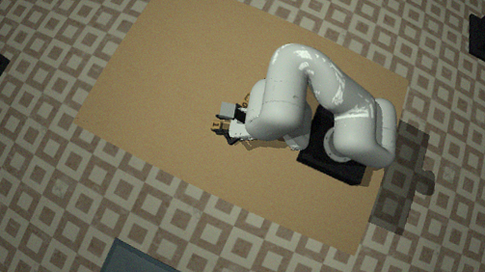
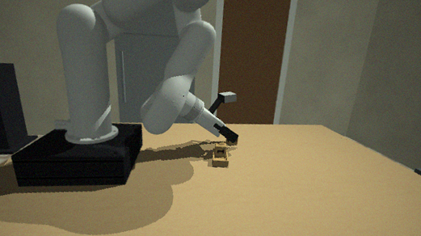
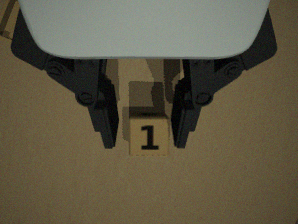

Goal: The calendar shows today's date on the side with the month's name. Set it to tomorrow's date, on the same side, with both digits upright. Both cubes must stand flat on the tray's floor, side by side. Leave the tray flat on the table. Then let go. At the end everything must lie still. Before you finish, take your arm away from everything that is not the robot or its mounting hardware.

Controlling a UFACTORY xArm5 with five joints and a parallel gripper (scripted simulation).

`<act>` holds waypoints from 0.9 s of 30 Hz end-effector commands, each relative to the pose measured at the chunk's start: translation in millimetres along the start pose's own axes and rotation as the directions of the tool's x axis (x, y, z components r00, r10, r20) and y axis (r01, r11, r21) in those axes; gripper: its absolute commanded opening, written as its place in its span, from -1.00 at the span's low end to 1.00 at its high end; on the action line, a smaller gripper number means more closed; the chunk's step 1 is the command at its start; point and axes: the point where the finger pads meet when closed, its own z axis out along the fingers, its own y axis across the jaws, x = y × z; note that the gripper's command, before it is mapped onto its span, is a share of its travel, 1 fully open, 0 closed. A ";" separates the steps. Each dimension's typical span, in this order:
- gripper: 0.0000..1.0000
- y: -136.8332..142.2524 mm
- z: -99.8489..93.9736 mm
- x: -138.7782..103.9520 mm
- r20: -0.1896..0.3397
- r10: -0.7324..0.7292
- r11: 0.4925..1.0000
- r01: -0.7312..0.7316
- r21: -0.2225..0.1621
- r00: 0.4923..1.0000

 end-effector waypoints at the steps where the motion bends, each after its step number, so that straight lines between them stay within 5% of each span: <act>1: -0.01 -0.1 3.1 -3.5 -0.002 0.000 1.000 0.000 0.000 1.000; 27: -0.01 -0.2 6.1 -7.7 -0.002 0.000 1.000 0.000 0.000 1.000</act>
